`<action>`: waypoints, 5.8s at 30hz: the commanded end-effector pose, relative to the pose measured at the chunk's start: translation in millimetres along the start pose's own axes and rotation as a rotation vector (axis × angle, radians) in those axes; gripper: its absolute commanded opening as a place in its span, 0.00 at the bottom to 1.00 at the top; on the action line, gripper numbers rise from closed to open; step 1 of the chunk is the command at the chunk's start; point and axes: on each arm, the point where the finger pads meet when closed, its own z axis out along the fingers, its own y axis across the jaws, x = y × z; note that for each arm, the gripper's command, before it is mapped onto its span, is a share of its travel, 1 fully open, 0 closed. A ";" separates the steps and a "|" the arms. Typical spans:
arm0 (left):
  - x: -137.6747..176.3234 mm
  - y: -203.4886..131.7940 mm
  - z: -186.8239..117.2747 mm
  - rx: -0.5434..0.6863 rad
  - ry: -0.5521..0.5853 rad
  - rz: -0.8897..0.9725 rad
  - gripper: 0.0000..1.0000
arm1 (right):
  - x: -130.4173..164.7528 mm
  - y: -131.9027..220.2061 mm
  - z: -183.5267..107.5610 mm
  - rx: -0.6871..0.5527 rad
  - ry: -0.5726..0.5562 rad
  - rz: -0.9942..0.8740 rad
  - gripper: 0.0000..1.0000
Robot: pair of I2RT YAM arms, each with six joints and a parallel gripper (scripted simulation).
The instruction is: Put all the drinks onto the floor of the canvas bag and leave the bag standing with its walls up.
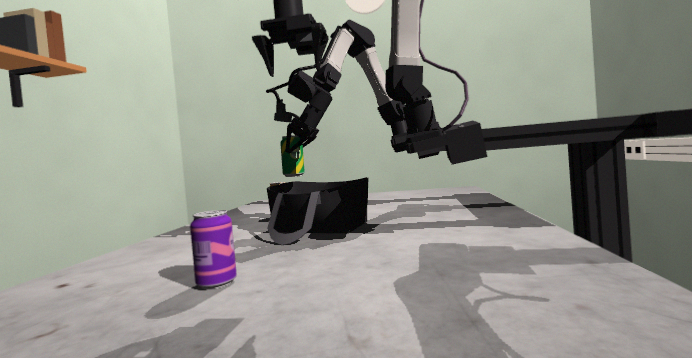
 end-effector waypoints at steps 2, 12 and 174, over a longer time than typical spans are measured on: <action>-0.6 2.6 -2.4 -0.019 -0.004 0.004 1.00 | -22.2 23.4 -11.3 -0.005 -0.067 0.060 0.70; -0.6 2.6 -2.4 -0.019 -0.004 0.004 1.00 | -12.8 44.7 -12.8 0.008 -0.052 0.045 0.70; -0.6 2.6 -2.4 -0.019 -0.004 0.004 1.00 | 61.3 55.2 102.5 -0.024 -0.077 0.053 0.70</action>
